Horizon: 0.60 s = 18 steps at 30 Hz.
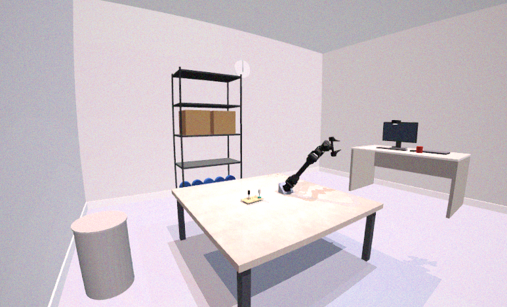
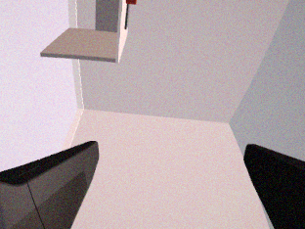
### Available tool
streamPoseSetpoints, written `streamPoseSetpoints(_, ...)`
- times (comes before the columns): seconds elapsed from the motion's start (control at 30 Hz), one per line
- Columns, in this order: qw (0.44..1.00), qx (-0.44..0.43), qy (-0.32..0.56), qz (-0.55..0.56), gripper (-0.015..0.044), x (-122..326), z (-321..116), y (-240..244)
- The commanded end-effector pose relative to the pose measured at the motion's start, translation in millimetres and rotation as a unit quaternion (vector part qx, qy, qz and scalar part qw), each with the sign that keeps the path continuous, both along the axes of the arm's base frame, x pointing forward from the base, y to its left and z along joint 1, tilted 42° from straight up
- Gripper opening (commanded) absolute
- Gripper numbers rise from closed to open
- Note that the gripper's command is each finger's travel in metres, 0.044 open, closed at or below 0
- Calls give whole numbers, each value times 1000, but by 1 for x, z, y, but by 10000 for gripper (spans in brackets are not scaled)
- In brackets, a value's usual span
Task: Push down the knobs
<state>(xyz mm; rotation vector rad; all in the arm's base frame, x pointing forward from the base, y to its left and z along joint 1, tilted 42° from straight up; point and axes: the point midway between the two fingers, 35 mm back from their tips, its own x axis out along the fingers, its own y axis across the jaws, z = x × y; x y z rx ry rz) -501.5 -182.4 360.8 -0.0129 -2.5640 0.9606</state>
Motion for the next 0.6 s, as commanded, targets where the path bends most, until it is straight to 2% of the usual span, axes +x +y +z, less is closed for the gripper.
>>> streamPoseSetpoints(0.0, 1000, 0, 0, 1, 374, 0, 0, -1)
streamPoseSetpoints(0.1, 1000, -4, -8, 21, 295, 2, -4, -14)
streamPoseSetpoints(0.47, 987, -13, -60, 146, 6, 39, -25, -106)
streamPoseSetpoints(0.57, 980, -16, -77, 182, 0, 50, -33, -130)
